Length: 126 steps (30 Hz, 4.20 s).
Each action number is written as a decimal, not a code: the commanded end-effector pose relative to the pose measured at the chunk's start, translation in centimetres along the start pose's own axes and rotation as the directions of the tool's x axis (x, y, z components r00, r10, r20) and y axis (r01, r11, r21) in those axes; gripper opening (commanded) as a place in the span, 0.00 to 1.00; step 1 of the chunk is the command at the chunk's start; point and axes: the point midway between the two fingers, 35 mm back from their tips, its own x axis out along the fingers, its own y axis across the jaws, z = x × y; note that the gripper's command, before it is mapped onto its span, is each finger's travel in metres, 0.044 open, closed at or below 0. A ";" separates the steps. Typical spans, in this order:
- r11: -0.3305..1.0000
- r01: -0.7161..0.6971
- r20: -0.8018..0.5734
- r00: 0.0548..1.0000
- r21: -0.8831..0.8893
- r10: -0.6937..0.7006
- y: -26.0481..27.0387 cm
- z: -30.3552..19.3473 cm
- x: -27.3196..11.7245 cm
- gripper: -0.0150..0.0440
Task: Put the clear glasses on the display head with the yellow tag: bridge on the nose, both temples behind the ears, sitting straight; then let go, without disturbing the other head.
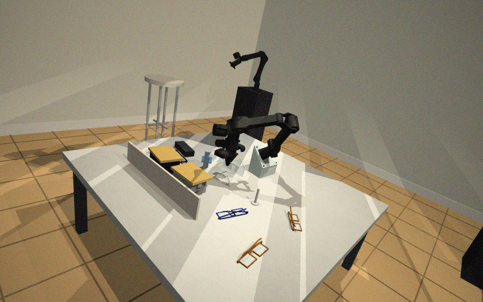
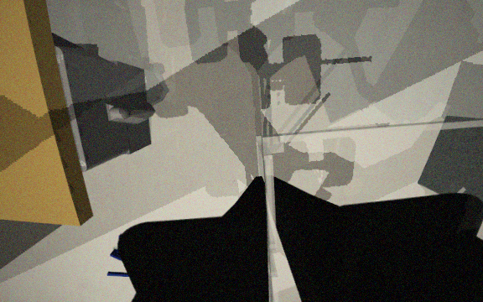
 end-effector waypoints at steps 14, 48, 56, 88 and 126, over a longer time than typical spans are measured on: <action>0.979 0.001 0.013 1.000 0.206 -0.004 1.7 -5.7 -0.6 0.25; 0.871 0.004 -0.006 1.000 0.490 -0.001 2.0 -14.6 5.1 0.25; 0.871 0.004 -0.007 1.000 0.490 -0.001 2.0 -14.4 5.4 0.25; 0.872 0.004 -0.006 1.000 0.490 -0.001 2.7 -12.1 5.5 0.25; 0.872 0.003 -0.004 1.000 0.490 -0.002 2.3 -8.7 5.5 0.25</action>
